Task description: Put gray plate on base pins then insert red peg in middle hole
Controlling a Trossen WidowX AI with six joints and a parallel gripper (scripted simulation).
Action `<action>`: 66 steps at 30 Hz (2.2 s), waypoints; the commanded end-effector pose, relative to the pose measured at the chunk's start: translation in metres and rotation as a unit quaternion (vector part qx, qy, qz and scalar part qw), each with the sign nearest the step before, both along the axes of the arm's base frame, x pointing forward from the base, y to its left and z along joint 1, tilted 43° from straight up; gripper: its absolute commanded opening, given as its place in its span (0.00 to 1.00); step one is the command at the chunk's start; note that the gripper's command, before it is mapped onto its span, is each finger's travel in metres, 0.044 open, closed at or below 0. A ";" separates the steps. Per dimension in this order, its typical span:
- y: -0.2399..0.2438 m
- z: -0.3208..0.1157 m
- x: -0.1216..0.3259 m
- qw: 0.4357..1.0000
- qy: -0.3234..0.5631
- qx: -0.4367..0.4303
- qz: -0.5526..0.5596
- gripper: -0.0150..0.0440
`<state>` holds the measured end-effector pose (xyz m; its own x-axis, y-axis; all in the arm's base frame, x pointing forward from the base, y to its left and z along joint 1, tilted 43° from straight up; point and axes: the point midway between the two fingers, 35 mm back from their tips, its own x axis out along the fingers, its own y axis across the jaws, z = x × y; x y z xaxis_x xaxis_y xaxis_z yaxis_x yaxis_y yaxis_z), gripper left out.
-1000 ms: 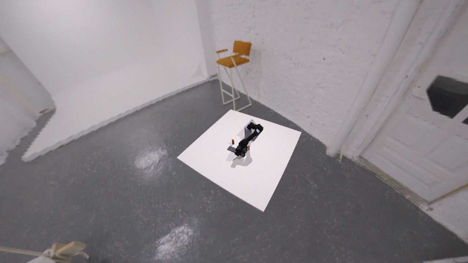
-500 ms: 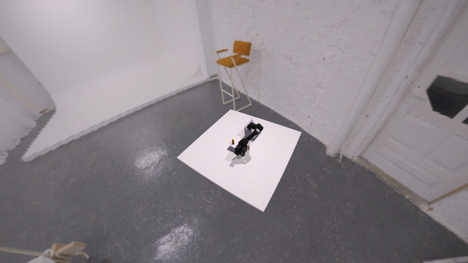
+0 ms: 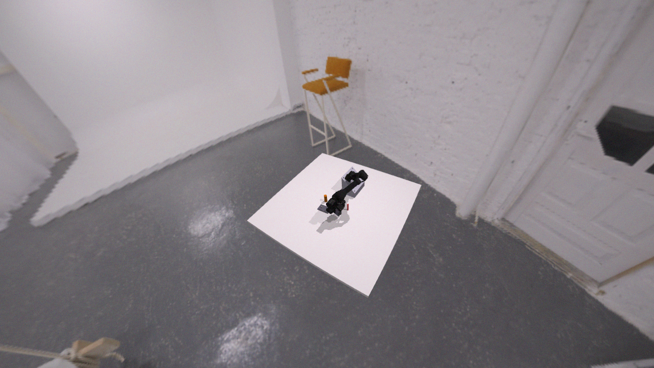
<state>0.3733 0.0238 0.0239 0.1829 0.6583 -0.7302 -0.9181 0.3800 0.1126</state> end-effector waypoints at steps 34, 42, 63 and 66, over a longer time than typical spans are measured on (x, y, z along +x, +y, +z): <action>-0.059 0.021 -0.018 0.999 -0.022 -0.005 0.029 0.25; -0.069 -0.003 -0.018 0.998 -0.035 -0.010 0.044 0.25; -0.090 -0.069 -0.025 0.994 -0.071 -0.020 0.084 0.25; -0.093 -0.078 -0.027 0.993 -0.076 -0.022 0.090 0.25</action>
